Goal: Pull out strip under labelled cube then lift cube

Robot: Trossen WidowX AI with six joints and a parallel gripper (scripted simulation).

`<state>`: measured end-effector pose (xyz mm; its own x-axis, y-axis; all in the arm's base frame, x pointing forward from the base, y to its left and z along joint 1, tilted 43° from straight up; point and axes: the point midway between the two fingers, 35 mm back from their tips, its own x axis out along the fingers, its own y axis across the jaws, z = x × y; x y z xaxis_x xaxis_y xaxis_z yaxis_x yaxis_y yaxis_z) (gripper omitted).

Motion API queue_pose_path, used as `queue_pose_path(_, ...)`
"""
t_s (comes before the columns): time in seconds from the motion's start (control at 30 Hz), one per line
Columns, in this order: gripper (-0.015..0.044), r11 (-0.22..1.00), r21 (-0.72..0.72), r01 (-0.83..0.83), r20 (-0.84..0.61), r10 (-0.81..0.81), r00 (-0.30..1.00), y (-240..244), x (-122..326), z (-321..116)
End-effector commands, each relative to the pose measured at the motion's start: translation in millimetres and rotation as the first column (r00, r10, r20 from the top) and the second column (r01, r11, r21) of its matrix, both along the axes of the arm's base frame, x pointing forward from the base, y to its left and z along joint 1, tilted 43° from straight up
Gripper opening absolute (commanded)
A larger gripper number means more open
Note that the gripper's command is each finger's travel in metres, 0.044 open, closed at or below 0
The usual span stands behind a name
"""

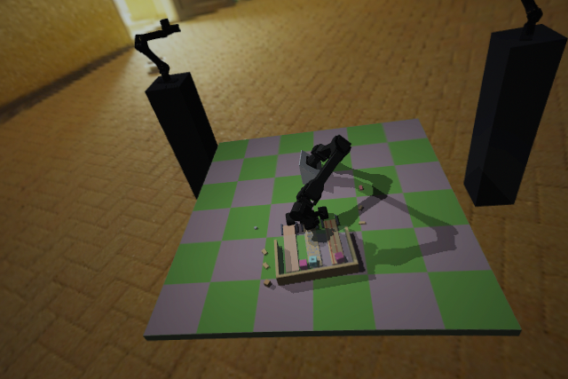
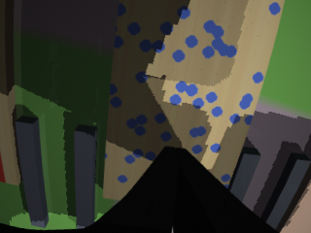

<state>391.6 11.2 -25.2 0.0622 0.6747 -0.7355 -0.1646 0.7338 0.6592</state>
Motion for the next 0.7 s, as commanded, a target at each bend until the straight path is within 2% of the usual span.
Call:
queue_pose_path(0.0, 0.0000, 1.000, 0.002, 0.001, -0.004, -0.001, 1.000, 0.9, -4.4, -1.9)
queue_pose_path(0.67, 0.0000, 1.000, 0.002, 0.001, -0.006, -0.001, 1.000, -1.4, -35.0, -7.9)
